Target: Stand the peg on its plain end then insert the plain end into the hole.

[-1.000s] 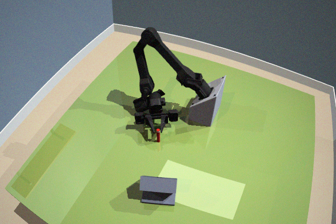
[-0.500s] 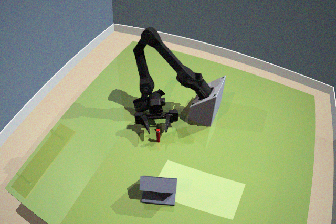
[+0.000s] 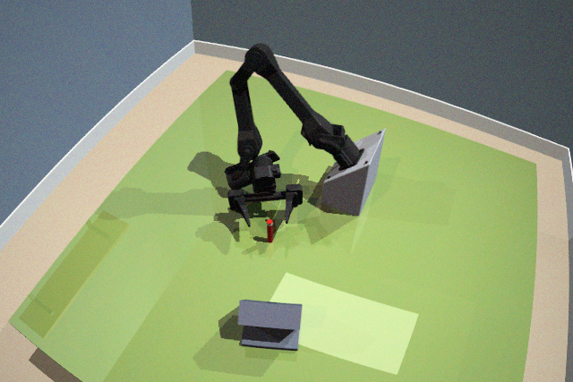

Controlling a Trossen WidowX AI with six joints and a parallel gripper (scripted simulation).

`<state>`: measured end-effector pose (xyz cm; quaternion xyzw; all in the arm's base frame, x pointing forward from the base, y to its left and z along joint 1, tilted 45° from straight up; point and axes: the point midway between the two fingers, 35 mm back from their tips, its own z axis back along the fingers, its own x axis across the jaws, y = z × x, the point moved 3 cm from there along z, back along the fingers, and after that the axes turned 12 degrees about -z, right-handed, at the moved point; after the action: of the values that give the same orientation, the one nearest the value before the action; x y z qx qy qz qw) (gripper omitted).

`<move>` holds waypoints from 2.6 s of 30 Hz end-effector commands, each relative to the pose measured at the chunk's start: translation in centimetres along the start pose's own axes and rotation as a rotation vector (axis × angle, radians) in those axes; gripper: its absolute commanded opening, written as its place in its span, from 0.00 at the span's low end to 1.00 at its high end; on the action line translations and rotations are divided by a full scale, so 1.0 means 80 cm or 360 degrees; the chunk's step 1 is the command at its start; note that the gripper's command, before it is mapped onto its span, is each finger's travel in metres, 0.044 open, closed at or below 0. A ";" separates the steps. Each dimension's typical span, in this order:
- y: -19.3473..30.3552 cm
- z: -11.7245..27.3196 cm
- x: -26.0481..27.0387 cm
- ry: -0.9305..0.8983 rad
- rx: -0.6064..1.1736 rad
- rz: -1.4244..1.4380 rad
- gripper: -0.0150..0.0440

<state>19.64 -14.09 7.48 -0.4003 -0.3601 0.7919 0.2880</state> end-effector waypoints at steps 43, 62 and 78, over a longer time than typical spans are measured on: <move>-0.130 -0.021 0.055 -0.0169 0.0948 -0.0547 1.00; -0.108 -0.038 0.054 0.0063 0.1874 -0.0451 1.00; -0.130 -0.062 0.039 0.0545 0.2275 0.0036 1.00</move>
<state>23.28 -4.46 11.91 -0.2089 0.2697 0.7727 0.5354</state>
